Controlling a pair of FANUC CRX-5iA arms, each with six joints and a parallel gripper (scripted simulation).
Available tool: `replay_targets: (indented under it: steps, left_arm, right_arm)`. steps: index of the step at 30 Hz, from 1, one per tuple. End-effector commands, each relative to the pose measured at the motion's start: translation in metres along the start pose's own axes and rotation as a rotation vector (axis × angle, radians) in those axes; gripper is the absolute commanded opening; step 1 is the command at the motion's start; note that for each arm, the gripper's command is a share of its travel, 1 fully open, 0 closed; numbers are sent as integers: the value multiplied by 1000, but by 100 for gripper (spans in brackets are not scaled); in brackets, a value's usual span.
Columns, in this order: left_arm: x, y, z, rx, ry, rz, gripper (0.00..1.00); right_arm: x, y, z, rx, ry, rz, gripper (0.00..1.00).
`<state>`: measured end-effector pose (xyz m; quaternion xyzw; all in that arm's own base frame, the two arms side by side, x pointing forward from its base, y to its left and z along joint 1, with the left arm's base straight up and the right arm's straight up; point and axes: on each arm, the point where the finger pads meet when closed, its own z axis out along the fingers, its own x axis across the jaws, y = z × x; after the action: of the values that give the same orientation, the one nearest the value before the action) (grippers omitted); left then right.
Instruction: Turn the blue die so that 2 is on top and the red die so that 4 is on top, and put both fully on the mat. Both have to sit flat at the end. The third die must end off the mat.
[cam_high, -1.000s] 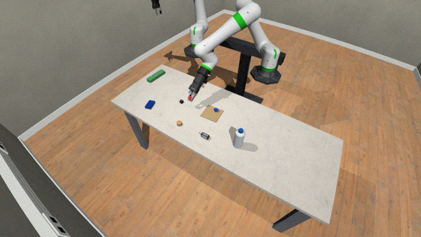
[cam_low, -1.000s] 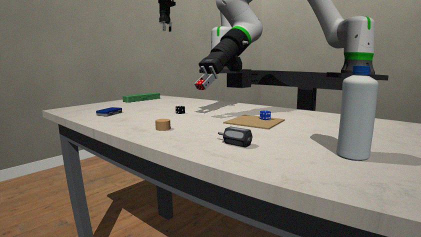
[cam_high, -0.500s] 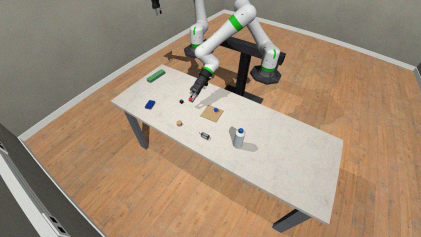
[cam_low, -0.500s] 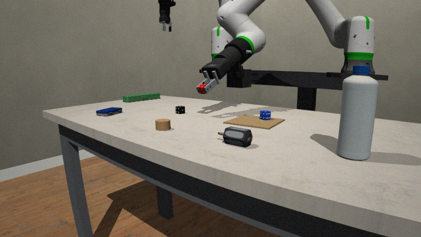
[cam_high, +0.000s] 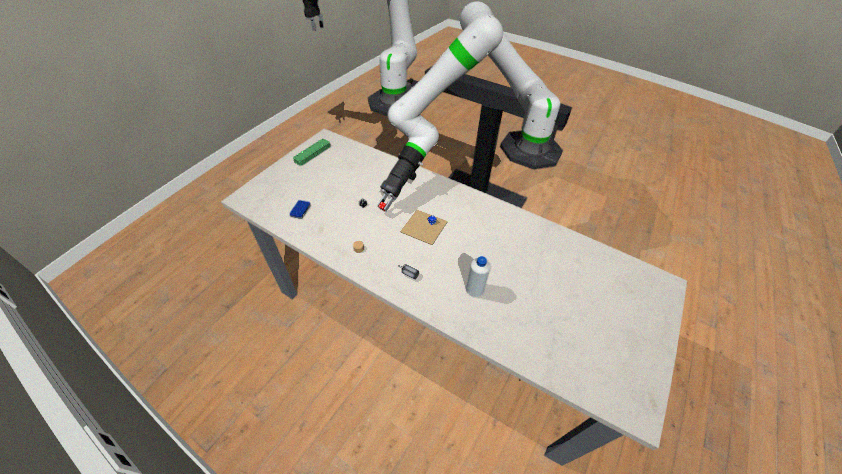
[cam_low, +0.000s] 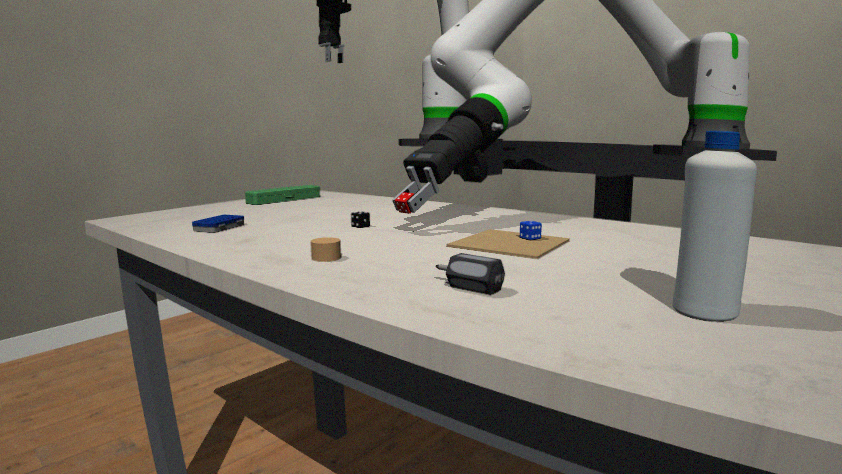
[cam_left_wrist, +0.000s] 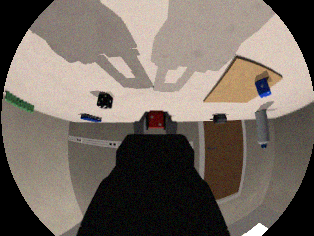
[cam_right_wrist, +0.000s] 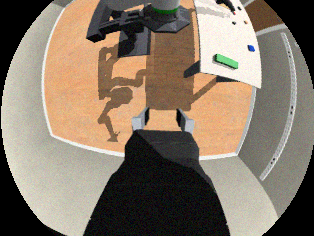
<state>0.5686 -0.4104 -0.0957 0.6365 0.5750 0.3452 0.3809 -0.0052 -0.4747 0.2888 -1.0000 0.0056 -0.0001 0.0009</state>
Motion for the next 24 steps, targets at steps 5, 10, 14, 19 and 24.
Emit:
replay_targets:
  steps: [5,10,14,19,24]
  left_arm:
    - [-1,-12,7,-2,-1,-1,49]
    - [-1,-17,10,-2,-1,-1,49]
    - [-1,-18,11,-2,-1,-1,49]
    - [-1,-18,11,-2,-1,-1,49]
    - [-1,-18,11,-2,-1,-1,49]
  right_arm:
    - [0,0,-1,-2,0,0,100]
    - [0,0,-1,-2,0,0,100]
    - [0,0,-1,-2,0,0,100]
    - [0,0,-1,-2,0,0,100]
    - [0,0,-1,-2,0,0,100]
